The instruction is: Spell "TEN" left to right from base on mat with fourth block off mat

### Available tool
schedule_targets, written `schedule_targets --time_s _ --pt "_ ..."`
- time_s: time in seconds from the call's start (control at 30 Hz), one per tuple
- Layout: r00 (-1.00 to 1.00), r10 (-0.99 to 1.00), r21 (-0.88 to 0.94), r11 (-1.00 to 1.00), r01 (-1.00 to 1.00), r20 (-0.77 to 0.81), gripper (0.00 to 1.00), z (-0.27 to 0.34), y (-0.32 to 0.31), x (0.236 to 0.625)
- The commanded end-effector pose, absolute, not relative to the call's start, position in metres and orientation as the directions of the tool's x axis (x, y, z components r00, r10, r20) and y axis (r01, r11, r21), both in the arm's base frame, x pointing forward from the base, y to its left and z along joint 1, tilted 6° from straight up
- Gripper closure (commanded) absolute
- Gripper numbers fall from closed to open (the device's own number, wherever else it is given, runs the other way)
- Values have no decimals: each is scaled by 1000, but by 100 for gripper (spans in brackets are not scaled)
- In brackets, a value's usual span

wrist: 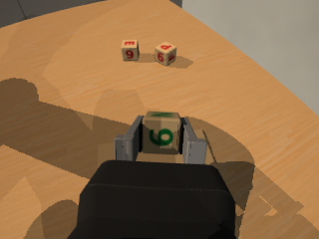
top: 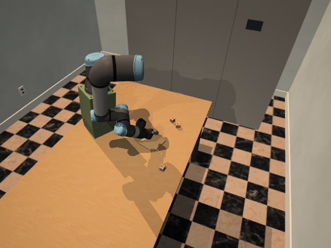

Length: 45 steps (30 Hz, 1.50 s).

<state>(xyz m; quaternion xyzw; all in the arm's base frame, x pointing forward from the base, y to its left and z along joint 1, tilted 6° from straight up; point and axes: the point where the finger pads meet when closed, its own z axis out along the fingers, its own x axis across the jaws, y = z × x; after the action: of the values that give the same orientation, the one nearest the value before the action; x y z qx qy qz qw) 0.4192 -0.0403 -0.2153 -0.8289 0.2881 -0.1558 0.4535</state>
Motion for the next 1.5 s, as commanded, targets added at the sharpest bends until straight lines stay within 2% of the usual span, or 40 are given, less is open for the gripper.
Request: schedule_targets --time_s 0.0,0.6,1.47 --pt "785 -620 -886 -365 -287 2 43 -215 -41 420" --pt "783 -622 -902 -339 -266 3 43 -217 -42 420" --pt "783 -622 -902 -339 -266 3 43 -264 -38 423"
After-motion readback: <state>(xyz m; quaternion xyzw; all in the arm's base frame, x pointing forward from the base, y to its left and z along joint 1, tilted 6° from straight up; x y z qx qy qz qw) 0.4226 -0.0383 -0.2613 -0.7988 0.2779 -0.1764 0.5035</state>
